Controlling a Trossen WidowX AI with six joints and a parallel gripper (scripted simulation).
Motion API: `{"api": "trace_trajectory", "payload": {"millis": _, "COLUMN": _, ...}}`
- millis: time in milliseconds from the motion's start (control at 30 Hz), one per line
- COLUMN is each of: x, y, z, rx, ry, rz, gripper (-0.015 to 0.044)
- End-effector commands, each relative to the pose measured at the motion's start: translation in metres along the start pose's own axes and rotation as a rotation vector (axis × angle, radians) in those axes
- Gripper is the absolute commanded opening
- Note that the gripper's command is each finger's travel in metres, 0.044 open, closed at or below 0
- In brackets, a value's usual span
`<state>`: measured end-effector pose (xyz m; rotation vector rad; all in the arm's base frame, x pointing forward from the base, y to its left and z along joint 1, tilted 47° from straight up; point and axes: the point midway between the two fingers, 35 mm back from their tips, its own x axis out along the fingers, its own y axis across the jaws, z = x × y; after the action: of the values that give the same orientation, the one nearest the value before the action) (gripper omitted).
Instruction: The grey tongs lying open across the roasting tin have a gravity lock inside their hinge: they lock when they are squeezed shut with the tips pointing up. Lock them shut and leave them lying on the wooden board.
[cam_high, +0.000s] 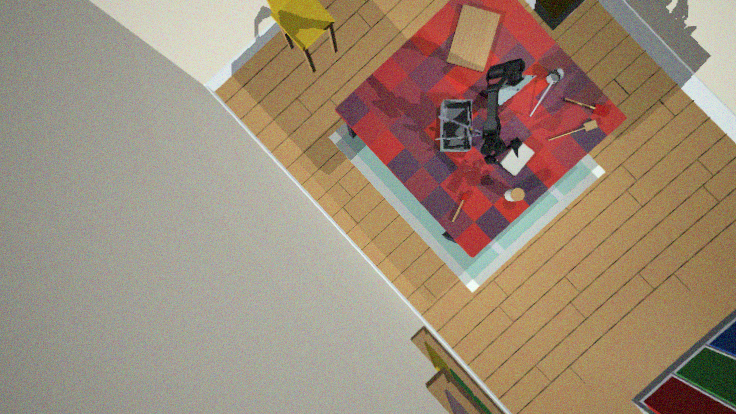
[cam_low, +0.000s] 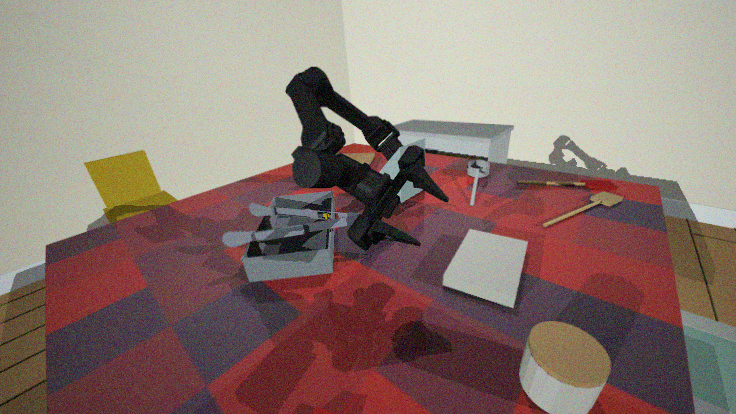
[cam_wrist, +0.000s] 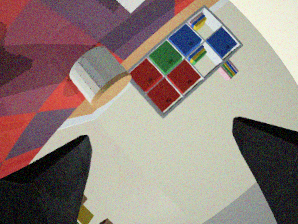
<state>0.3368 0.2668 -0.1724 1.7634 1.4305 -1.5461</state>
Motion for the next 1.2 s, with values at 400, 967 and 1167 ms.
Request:
{"api": "trace_trajectory", "payload": {"millis": 400, "x": -0.033, "y": 0.017, "z": 0.019, "rx": -0.880, "ry": -0.271, "rz": 0.054, "gripper": 0.0440}}
{"api": "trace_trajectory", "payload": {"millis": 967, "x": -0.119, "y": 0.035, "z": 0.051, "rx": -1.944, "ry": -0.801, "rz": -0.351, "gripper": 0.0440}}
{"api": "trace_trajectory", "payload": {"millis": 1167, "x": -0.149, "y": 0.037, "z": 0.058, "rx": -2.184, "ry": -0.919, "rz": -0.588, "gripper": 0.0440}}
